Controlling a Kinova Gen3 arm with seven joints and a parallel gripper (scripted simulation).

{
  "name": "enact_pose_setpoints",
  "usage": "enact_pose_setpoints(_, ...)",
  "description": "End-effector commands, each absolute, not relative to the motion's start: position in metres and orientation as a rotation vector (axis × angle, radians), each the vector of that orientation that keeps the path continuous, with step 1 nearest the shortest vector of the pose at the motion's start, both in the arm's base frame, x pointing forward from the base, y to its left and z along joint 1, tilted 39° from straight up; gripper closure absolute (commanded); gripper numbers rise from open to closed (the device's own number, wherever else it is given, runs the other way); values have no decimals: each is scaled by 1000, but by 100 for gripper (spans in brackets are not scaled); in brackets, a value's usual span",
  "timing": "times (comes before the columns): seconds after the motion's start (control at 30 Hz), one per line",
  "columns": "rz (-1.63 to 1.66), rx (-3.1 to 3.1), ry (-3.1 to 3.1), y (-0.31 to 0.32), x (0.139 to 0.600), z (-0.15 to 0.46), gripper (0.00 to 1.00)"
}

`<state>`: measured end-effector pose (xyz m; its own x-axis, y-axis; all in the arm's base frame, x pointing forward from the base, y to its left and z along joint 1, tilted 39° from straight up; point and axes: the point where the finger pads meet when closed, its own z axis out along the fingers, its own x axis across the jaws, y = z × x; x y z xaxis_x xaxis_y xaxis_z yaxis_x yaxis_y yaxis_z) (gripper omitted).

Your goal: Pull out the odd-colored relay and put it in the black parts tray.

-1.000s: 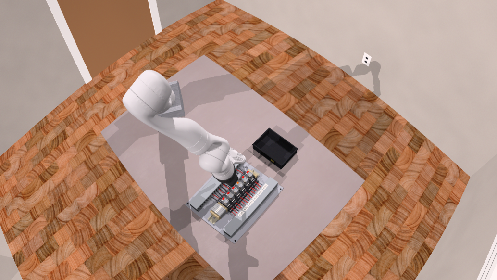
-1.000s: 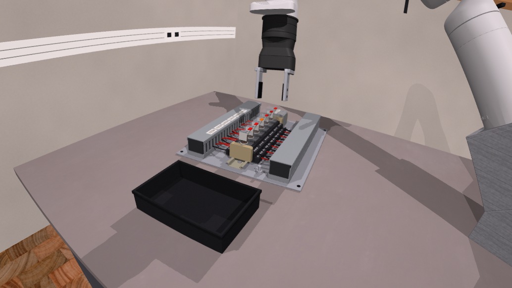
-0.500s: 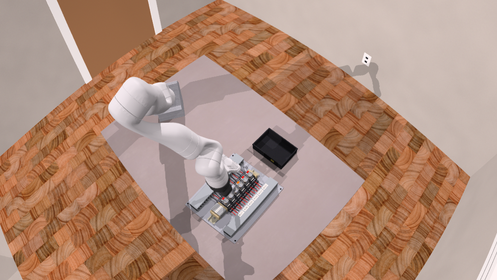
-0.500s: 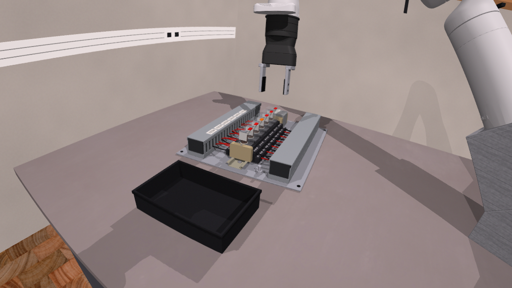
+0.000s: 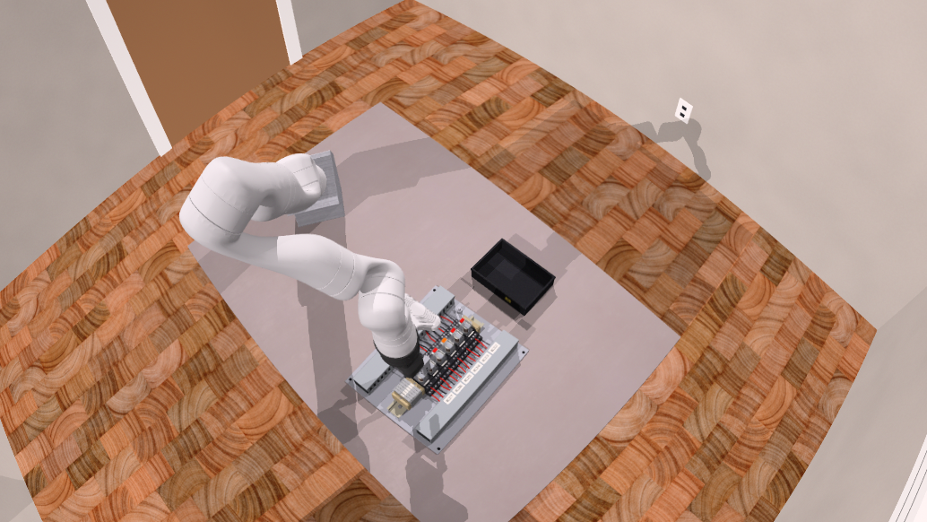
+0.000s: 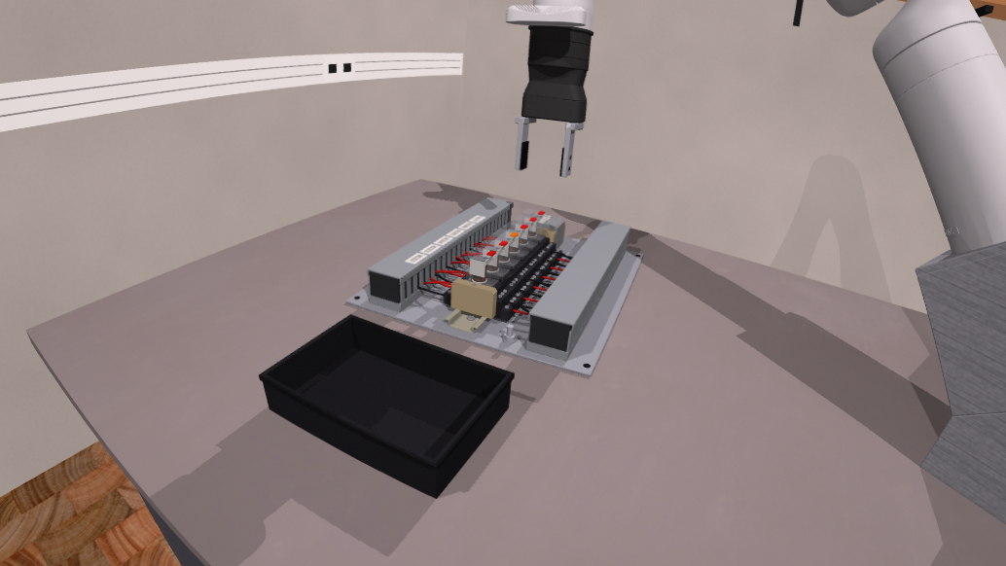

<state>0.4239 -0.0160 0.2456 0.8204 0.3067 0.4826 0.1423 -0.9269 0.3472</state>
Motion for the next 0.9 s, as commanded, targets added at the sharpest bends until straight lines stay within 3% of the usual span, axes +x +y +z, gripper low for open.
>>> enact_pose_setpoints(0.0,801,2692,333,-22,424,250,2)
enact_pose_setpoints(0.87,815,2659,308,-38,427,261,2)
